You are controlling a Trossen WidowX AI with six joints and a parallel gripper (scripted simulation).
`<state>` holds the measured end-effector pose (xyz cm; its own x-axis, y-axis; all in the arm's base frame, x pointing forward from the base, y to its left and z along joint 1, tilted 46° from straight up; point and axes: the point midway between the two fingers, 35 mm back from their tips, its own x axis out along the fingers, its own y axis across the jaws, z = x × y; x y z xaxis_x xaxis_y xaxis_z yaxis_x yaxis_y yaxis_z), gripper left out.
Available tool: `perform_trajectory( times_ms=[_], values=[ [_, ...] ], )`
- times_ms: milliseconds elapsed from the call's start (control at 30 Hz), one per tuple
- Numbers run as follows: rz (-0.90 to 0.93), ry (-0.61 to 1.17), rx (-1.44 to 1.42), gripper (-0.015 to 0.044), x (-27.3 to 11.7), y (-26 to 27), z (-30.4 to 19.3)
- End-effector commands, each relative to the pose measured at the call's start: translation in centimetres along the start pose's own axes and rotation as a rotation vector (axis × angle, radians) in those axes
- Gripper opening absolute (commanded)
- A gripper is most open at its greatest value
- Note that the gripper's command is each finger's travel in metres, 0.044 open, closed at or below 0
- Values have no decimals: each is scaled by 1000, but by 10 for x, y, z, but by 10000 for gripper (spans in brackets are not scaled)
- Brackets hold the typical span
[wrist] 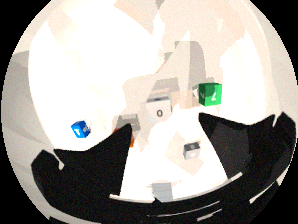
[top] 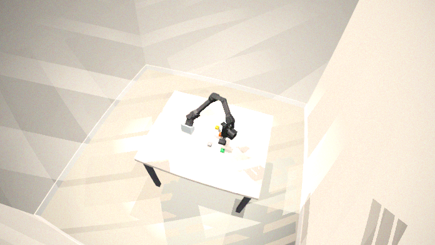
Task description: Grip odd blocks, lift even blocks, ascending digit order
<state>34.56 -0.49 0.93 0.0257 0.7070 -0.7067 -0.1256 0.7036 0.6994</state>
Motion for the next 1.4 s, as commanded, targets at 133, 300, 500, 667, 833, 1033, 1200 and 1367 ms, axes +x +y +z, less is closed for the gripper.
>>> perform_trajectory(
  times_ms=[133, 300, 500, 667, 833, 1033, 1200, 1367],
  values=[
    [5, -1, 10, 400, 13, 0, -1],
    [5, -1, 10, 400, 21, 1, -1],
    [6, -1, 10, 400, 30, 1, -2],
    [7, -1, 9, 374, 34, 1, -2],
    [7, -1, 9, 242, 34, 1, -2],
    [7, -1, 9, 120, 34, 1, -2],
    [7, -1, 9, 120, 34, 1, -2],
    [7, -1, 9, 120, 34, 1, -2]
  ],
)
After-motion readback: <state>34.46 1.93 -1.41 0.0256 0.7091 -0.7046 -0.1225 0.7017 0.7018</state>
